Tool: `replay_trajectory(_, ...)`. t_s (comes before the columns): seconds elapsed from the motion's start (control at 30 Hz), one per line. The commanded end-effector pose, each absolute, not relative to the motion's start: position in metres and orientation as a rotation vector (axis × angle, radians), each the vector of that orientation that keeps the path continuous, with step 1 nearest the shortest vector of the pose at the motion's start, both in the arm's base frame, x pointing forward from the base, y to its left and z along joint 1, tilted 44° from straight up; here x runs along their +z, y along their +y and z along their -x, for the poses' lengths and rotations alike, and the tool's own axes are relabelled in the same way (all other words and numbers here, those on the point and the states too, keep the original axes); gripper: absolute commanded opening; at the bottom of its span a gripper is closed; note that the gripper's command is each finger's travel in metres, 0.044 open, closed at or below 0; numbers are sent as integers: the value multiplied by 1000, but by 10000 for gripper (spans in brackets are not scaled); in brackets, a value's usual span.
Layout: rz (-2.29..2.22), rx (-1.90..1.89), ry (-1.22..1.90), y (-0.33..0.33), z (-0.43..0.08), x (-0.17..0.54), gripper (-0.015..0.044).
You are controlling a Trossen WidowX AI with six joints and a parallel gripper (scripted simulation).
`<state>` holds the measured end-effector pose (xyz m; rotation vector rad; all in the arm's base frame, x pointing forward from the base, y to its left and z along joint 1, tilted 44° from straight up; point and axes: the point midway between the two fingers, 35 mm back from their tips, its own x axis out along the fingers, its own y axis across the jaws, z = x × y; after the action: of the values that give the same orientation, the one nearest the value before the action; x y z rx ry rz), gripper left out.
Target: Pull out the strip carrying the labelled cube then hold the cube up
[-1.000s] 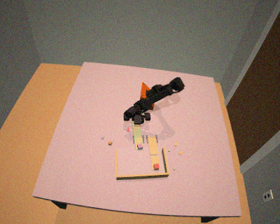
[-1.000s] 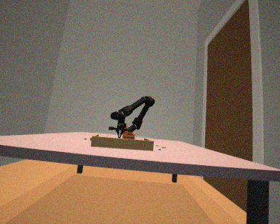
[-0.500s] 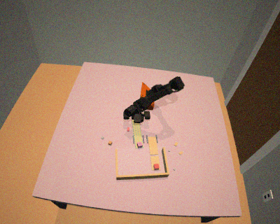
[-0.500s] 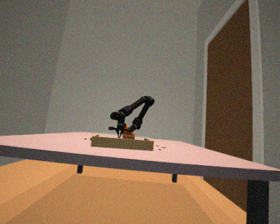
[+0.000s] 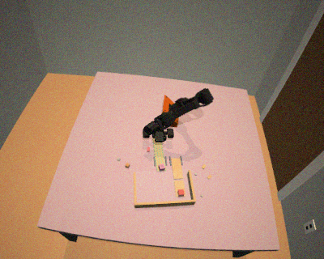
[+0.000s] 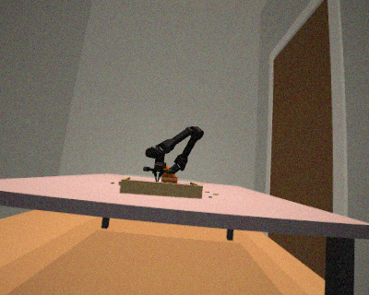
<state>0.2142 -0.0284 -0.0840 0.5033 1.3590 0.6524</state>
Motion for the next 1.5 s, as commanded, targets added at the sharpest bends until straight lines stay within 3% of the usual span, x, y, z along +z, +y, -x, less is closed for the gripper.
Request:
replay_trajectory(0.0,-510,666,1395,-22,-204,-87,0)
replay_trajectory(0.57,-508,664,1395,-58,-214,-54,0)
replay_trajectory(1.13,-321,817,1293,-57,-281,-35,440)
replay_trajectory(1.47,-320,817,1291,-57,-320,-23,440)
